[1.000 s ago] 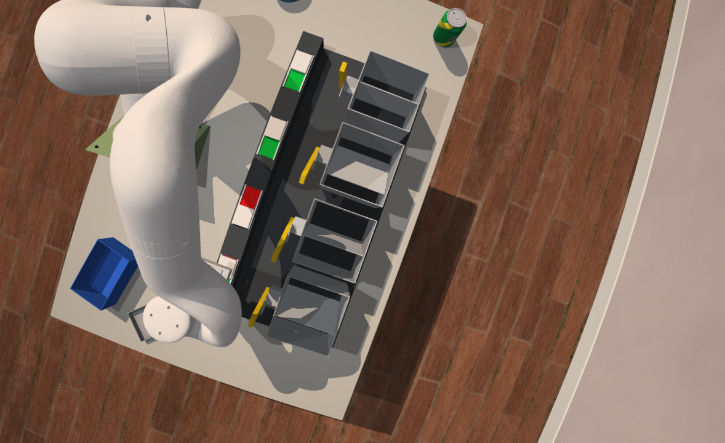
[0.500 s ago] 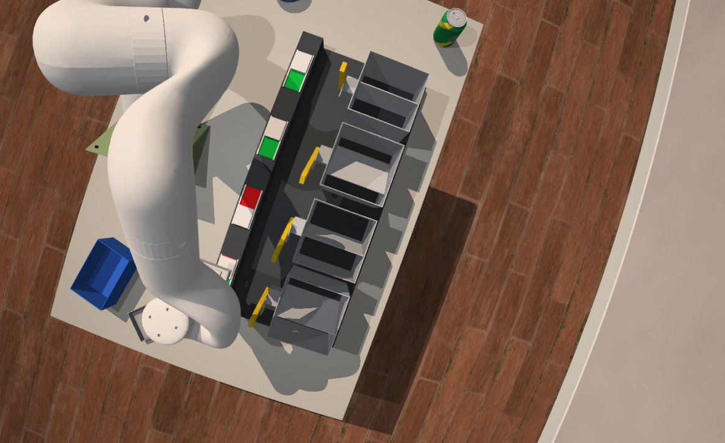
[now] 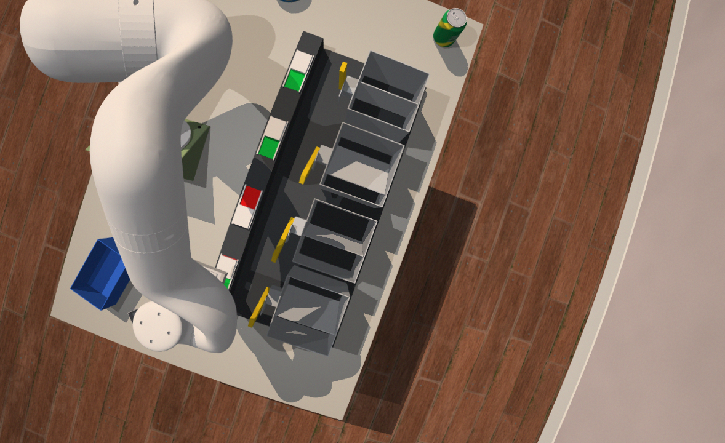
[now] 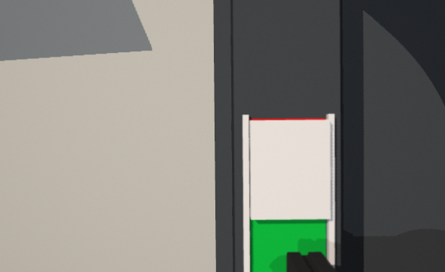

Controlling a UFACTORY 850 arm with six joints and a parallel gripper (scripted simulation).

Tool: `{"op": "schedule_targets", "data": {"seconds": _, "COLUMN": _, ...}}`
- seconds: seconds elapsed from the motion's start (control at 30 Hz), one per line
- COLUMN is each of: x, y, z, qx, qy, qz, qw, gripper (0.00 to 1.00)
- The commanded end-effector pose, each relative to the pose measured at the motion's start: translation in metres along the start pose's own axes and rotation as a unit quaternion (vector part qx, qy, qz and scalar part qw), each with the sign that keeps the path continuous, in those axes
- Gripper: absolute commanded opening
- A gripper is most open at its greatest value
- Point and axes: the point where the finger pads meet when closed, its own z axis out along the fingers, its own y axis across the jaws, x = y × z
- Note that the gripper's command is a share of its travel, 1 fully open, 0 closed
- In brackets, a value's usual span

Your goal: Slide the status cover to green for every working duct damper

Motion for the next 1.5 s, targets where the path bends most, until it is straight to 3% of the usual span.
{"op": "schedule_targets", "data": {"seconds": 0.0, "x": 0.0, "y": 0.001, "z": -0.008, "qx": 0.0, "qy": -0.001, "qz": 0.0, "qw": 1.0, "gripper": 0.0}}
{"op": "schedule_targets", "data": {"seconds": 0.4, "x": 0.0, "y": 0.001, "z": -0.008, "qx": 0.0, "qy": -0.001, "qz": 0.0, "qw": 1.0, "gripper": 0.0}}
{"op": "schedule_targets", "data": {"seconds": 0.43, "x": 0.0, "y": 0.001, "z": -0.008, "qx": 0.0, "qy": -0.001, "qz": 0.0, "qw": 1.0, "gripper": 1.0}}
{"op": "schedule_targets", "data": {"seconds": 0.73, "x": 0.0, "y": 0.001, "z": -0.014, "qx": 0.0, "qy": -0.001, "qz": 0.0, "qw": 1.0, "gripper": 1.0}}
{"op": "schedule_targets", "data": {"seconds": 1.2, "x": 0.0, "y": 0.0, "z": -0.059, "qx": 0.0, "qy": -0.001, "qz": 0.0, "qw": 1.0, "gripper": 1.0}}
{"op": "schedule_targets", "data": {"seconds": 1.47, "x": 0.0, "y": 0.0, "z": -0.066, "qx": 0.0, "qy": -0.001, "qz": 0.0, "qw": 1.0, "gripper": 1.0}}
